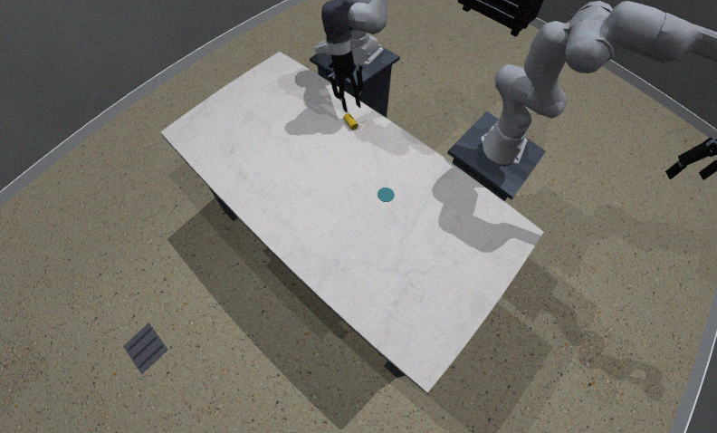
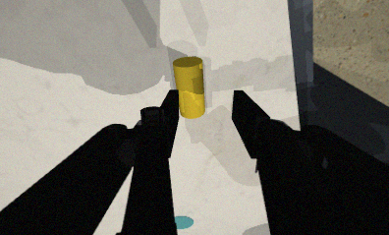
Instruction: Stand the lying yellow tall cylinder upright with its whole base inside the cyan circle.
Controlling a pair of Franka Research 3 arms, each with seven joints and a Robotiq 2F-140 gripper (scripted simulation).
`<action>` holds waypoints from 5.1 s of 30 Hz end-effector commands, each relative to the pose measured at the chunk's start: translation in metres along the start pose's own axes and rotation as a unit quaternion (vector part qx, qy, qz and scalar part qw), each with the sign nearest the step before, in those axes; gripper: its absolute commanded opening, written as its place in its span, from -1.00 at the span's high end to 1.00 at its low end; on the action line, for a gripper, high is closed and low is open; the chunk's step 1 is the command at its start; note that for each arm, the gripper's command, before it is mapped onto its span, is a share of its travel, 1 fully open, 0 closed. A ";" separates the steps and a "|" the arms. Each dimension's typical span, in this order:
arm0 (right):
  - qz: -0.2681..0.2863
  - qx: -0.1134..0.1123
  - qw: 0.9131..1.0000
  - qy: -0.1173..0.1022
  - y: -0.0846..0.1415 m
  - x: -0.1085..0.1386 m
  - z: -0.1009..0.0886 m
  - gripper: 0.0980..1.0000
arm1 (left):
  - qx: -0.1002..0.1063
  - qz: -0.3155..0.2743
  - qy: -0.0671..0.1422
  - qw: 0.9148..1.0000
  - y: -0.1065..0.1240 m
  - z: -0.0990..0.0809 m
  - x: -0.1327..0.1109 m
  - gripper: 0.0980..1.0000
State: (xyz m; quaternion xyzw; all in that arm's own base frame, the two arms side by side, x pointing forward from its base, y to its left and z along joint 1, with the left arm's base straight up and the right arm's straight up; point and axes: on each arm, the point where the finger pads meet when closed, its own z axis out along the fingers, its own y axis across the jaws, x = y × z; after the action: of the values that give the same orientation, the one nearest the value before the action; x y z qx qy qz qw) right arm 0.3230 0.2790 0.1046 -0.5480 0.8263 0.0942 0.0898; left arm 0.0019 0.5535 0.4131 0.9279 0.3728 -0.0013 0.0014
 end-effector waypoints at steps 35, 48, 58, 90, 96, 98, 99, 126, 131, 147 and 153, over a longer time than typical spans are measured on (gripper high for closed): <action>-0.047 0.016 0.995 -0.085 -0.014 0.006 0.021 0.35 | 0.000 0.000 0.000 1.000 0.000 0.000 0.000 -1.00; -0.047 0.016 0.995 -0.085 -0.014 0.006 0.021 0.35 | 0.000 0.000 0.000 1.000 0.000 0.000 0.000 -1.00; -0.048 0.016 0.995 -0.086 -0.014 0.005 0.022 0.35 | 0.000 0.000 0.000 1.000 0.000 0.000 0.000 -1.00; -0.049 0.013 0.995 -0.089 -0.014 -0.004 0.072 0.35 | 0.000 0.000 0.000 1.000 0.000 0.000 0.000 -1.00; -0.049 0.013 0.995 -0.089 -0.014 -0.004 0.072 0.35 | 0.000 0.000 0.000 1.000 0.000 0.000 0.000 -1.00; -0.049 0.013 0.995 -0.089 -0.014 -0.004 0.072 0.35 | 0.000 0.000 0.000 1.000 0.000 0.000 0.000 -1.00; -0.049 0.013 0.995 -0.089 -0.014 -0.004 0.072 0.35 | 0.000 0.000 0.000 1.000 0.000 0.000 0.000 -1.00; -0.049 0.013 0.995 -0.089 -0.014 -0.004 0.072 1.00 | 0.000 0.000 0.000 1.000 0.000 0.000 0.000 -1.00; -0.049 0.013 0.995 -0.089 -0.014 -0.004 0.072 1.00 | 0.000 0.000 0.000 1.000 0.000 0.000 0.000 -1.00; -0.049 0.013 0.995 -0.089 -0.014 -0.004 0.072 1.00 | 0.000 0.000 0.000 1.000 0.000 0.000 0.000 -1.00; -0.049 0.013 0.995 -0.089 -0.014 -0.004 0.072 1.00 | 0.000 0.000 0.000 1.000 0.000 0.000 0.000 -1.00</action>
State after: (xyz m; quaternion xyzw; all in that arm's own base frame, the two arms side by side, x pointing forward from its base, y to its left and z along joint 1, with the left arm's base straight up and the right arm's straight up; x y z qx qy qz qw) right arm 0.3410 0.2951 0.0357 -0.5750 0.7891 0.1278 0.1743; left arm 0.0019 0.5535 0.4131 0.9279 0.3728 -0.0013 0.0014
